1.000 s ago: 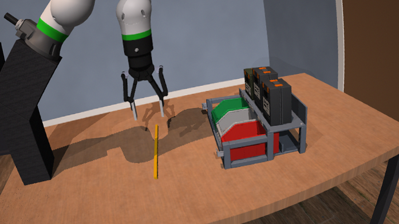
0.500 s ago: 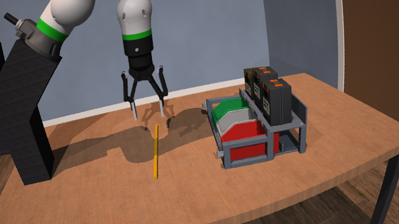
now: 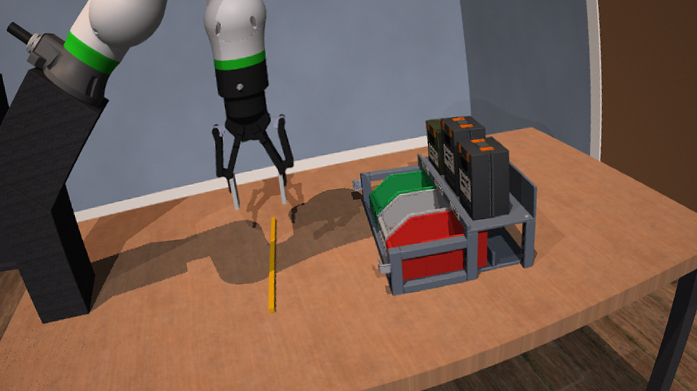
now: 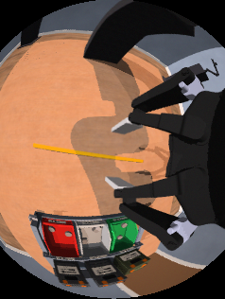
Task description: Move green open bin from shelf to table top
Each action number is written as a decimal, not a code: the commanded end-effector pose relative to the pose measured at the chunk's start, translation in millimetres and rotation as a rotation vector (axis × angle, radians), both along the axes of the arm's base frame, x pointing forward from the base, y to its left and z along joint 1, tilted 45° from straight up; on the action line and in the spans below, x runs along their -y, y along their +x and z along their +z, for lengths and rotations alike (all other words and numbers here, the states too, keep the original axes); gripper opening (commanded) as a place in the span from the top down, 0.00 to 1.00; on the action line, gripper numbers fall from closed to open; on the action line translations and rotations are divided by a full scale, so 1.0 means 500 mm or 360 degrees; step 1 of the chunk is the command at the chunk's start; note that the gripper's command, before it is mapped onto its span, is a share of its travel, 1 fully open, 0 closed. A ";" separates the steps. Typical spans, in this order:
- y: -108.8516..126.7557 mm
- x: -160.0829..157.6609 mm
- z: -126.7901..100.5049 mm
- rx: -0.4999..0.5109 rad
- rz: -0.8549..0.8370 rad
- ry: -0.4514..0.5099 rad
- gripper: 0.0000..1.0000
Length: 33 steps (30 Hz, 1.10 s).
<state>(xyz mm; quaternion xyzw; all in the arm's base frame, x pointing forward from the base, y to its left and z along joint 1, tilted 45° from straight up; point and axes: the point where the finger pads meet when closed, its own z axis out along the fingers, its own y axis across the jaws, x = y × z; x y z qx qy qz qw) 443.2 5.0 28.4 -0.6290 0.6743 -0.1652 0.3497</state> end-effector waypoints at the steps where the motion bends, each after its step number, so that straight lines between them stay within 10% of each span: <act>1: -0.001 -0.001 0.001 0.0003 -0.0158 -0.0161 0.43; 33: -0.001 -0.001 0.000 0.0003 -0.0158 -0.0161 0.43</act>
